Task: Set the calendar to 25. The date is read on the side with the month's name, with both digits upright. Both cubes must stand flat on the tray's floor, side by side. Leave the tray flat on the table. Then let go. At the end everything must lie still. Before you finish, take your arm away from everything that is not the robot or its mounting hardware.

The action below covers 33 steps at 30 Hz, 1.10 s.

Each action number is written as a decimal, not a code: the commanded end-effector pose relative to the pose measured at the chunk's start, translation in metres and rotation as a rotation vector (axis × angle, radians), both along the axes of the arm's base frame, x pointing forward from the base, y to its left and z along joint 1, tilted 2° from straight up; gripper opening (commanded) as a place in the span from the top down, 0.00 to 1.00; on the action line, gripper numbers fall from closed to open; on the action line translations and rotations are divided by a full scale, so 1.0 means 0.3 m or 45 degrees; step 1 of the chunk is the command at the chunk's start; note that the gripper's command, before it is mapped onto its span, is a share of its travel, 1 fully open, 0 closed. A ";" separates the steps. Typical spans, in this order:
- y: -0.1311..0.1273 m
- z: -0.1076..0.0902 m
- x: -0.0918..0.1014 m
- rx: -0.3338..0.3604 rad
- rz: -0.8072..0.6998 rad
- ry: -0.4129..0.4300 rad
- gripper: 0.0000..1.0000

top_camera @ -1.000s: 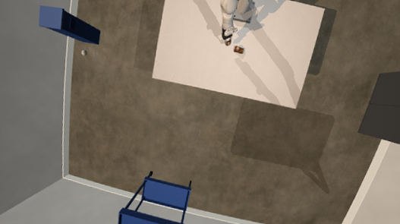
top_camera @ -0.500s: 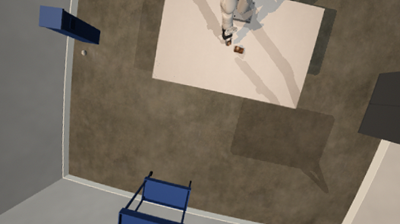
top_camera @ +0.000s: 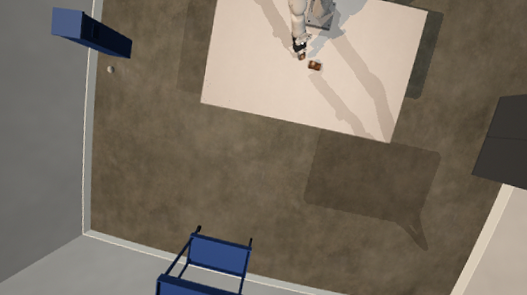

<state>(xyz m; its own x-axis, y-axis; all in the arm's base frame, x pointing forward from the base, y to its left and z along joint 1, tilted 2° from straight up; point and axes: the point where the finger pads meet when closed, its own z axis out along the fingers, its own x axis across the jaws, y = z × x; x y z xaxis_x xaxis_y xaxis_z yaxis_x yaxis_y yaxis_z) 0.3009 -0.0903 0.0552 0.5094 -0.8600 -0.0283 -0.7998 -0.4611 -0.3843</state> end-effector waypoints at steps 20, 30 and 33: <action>-0.031 0.024 0.002 0.086 -0.067 -0.180 0.40; -0.033 0.028 0.004 0.088 -0.069 -0.191 0.40; -0.033 0.028 0.004 0.089 -0.069 -0.193 0.40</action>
